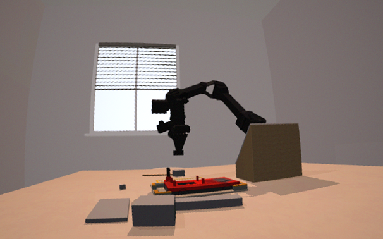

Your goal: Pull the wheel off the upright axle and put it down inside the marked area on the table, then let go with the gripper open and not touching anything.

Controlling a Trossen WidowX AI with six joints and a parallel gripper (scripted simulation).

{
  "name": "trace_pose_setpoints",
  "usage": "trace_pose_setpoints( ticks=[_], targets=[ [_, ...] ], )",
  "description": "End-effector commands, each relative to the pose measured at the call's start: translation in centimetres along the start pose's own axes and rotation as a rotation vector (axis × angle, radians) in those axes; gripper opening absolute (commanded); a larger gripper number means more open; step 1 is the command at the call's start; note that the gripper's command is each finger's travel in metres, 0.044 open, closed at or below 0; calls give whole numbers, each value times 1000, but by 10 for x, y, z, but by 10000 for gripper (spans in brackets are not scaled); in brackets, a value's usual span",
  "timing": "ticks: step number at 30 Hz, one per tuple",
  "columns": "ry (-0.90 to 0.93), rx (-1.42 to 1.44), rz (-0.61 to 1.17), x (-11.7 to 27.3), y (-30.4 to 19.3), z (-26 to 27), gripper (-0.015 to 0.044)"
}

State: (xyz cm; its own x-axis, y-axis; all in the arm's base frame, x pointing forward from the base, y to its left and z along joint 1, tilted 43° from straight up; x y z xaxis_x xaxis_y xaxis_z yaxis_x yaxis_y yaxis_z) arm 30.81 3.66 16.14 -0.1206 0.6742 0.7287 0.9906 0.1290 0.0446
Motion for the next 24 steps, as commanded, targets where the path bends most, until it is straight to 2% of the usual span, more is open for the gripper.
trace_pose_setpoints(
  ticks=[1, 13, 24],
  targets=[
    [-3, 2, -6, 1, -5, -6, 0],
    [-3, 2, -6, -27, -3, -6, 0],
    [-6, 2, -6, -89, -3, -6, 0]
  ],
)
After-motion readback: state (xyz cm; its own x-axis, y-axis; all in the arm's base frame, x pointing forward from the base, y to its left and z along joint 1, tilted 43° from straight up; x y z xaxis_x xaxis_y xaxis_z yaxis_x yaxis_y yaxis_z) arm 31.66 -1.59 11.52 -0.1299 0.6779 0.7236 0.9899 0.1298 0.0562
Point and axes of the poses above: the point midway between the two fingers, 35 mm back from their tips, its own x axis back along the fingers, its own z axis across the jaws, y = z × x, the point moved 10 cm from there along x, back along the fingers, and after that the axes turned 4 degrees about -x, right-handed, at the moved point
